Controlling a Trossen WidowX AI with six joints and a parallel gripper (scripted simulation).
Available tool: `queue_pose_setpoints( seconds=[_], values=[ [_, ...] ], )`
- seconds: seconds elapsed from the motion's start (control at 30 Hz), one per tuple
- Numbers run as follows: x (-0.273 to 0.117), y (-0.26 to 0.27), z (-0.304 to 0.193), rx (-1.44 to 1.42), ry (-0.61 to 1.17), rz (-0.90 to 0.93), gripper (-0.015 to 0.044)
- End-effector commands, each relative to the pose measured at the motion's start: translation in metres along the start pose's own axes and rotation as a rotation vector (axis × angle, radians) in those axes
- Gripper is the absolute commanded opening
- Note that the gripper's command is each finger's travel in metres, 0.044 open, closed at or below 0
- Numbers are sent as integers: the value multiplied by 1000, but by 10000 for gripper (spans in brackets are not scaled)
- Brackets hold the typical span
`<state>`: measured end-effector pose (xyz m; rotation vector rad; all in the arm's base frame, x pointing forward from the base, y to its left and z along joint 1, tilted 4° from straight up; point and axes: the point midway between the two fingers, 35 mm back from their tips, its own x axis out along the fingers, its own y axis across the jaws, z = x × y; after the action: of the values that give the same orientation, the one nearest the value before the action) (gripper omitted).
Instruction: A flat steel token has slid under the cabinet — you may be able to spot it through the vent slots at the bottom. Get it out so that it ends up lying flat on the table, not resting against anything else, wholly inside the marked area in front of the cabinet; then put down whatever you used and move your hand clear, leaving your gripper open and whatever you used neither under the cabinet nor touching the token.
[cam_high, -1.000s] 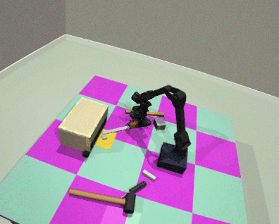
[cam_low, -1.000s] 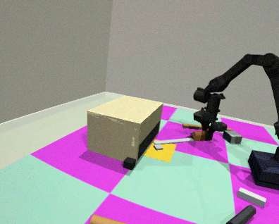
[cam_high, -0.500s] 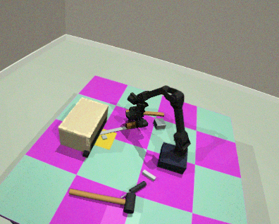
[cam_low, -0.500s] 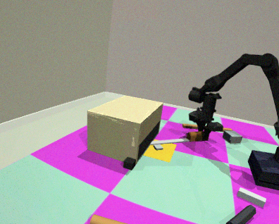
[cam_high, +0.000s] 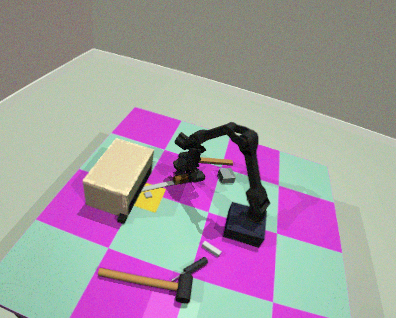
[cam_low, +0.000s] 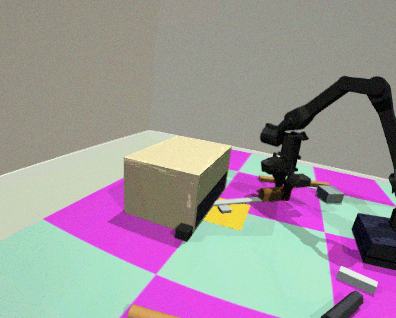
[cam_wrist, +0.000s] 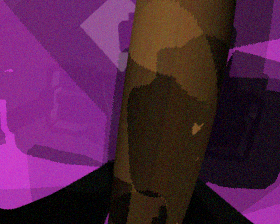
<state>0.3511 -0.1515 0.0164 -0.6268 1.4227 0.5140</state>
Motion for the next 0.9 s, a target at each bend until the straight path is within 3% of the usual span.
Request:
queue_pose_setpoints(
  seconds=[0.0,0.87],
  values=[
    [0,0,12,1,-6,0,0],
    [1,15,24,1,-7,1,0]
  ],
)
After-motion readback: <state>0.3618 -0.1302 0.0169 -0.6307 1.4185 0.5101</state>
